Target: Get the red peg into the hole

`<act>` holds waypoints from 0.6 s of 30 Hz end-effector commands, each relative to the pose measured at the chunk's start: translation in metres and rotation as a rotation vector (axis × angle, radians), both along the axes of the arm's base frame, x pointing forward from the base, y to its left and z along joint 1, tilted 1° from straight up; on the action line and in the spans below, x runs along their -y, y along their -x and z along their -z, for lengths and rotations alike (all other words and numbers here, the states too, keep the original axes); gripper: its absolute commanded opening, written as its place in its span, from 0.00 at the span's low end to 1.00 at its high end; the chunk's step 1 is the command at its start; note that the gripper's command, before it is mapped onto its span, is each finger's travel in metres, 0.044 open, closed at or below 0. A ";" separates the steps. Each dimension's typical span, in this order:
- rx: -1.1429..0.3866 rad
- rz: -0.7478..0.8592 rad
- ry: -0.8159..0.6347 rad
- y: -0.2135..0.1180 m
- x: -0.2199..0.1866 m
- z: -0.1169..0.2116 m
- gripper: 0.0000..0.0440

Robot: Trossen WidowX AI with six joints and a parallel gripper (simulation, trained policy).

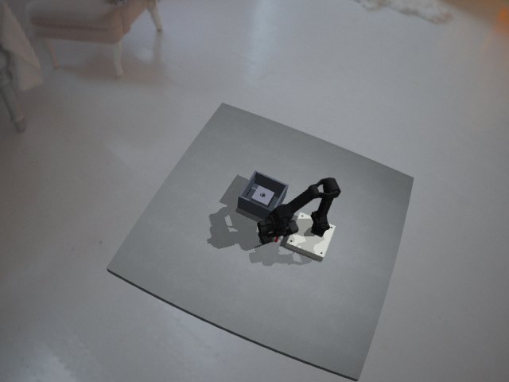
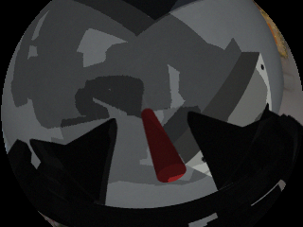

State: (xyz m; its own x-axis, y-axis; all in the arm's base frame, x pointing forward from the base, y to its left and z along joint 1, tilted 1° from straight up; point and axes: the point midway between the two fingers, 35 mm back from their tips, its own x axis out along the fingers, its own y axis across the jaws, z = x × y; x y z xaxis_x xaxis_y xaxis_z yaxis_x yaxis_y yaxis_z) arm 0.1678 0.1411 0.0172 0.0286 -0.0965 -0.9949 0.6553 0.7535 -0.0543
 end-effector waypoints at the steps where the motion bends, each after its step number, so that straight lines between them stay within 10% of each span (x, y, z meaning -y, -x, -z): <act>1: -0.013 -0.003 0.018 0.000 0.003 0.008 0.52; 10: -0.058 0.005 0.064 0.002 0.008 0.015 0.02; 18: 0.012 -0.013 0.096 -0.016 0.014 -0.017 0.00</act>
State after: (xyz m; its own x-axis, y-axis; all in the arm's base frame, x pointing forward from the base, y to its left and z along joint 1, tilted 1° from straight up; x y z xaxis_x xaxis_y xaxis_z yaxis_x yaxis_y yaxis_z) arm 0.1780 0.1284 0.0234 0.0160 -0.1857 -0.9825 0.6496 0.7489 -0.1310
